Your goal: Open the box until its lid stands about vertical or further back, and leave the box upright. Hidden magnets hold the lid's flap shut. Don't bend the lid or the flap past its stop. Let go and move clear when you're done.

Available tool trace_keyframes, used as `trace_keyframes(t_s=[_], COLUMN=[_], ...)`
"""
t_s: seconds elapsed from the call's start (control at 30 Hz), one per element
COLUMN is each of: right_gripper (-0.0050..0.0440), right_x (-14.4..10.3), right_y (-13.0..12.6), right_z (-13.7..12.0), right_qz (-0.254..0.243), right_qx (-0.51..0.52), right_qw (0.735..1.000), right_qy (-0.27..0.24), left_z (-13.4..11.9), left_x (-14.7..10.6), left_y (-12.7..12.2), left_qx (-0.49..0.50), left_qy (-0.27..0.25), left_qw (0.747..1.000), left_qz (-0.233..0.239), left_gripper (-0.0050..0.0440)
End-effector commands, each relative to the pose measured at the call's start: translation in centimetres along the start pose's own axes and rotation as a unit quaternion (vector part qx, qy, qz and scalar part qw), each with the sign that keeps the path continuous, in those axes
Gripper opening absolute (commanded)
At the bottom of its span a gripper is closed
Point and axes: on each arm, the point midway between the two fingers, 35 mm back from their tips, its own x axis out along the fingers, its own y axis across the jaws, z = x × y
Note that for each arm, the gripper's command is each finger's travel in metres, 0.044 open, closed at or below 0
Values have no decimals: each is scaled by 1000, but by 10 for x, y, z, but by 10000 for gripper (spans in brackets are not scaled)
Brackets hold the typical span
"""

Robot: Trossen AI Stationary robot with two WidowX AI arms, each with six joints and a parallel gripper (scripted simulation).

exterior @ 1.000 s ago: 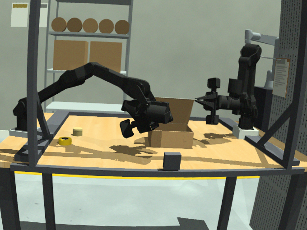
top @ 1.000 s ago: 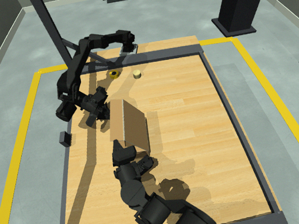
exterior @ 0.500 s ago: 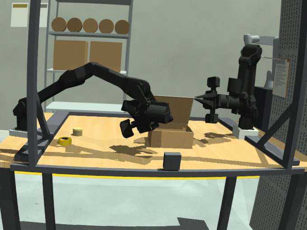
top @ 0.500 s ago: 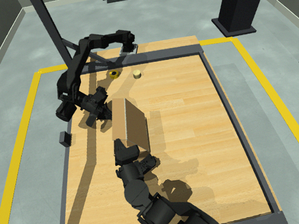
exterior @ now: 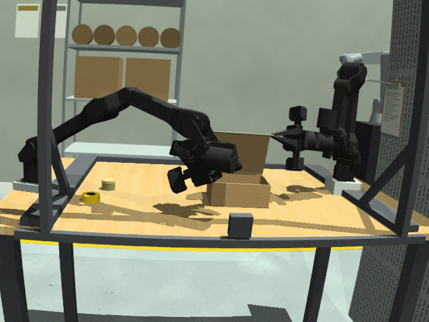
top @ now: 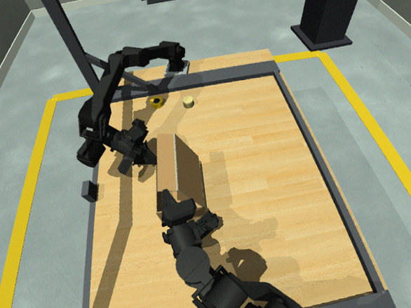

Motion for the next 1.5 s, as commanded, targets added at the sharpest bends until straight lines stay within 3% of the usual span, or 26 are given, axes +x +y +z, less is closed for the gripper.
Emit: trace_keyframes(t_s=[0.0,1.47], right_gripper=[9,9], right_x=[-2,-8], right_y=[5,21], right_z=[3,25], right_qz=[7,20], right_qx=[-1,1], right_qw=[1000,1000], right_qy=[1,3], left_z=[6,6], left_x=[-6,-6], left_y=[-6,-6], left_qx=[-10,-10], left_qy=[7,7], left_qw=[1000,1000], left_qz=[-3,-3], left_gripper=[16,16])
